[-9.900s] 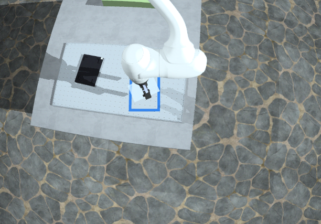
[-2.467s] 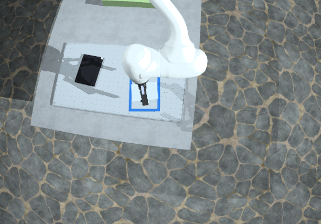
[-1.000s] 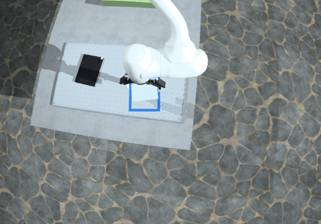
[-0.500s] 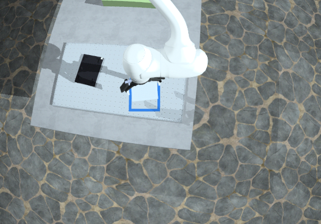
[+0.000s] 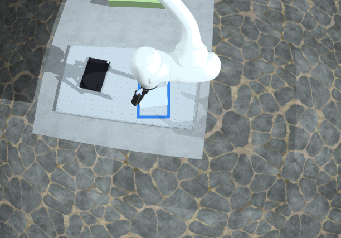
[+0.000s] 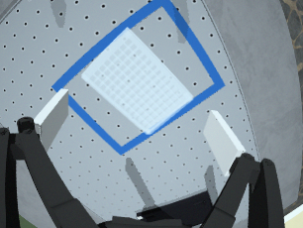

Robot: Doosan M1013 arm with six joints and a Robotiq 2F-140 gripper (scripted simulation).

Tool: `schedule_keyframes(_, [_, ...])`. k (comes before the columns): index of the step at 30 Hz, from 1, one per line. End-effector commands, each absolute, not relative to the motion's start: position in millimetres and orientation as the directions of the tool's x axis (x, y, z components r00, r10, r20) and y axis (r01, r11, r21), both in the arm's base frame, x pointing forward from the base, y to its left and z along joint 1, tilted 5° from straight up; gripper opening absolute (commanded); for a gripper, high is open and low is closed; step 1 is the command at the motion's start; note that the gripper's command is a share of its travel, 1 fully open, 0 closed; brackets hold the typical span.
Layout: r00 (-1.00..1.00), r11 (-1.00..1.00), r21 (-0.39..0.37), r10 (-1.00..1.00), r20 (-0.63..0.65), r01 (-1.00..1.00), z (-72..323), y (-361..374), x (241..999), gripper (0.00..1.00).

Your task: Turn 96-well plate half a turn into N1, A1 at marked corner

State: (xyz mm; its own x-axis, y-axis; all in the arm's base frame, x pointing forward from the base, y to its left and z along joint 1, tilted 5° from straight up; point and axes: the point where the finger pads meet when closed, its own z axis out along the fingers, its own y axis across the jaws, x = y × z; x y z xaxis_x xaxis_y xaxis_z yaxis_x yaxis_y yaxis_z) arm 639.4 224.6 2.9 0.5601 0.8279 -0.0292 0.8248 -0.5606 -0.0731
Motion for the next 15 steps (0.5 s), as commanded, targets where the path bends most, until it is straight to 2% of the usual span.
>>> schedule_keyframes(1, [0.447, -0.447, -0.081, 0.894, -0.014, 0.891, 3.1, 224.6, 639.4, 1.0])
schedule_keyframes(5, [0.325, -0.324, -0.082, 0.946, -0.003, 0.942, 3.1, 224.6, 639.4, 1.0])
schedule_keyframes(7, [0.325, -0.324, -0.082, 0.946, -0.003, 0.942, 3.1, 224.6, 639.4, 1.0])
schedule_keyframes(15, [0.065, -0.064, -0.08, 0.998, 0.018, 0.995, 3.1, 224.6, 639.4, 1.0])
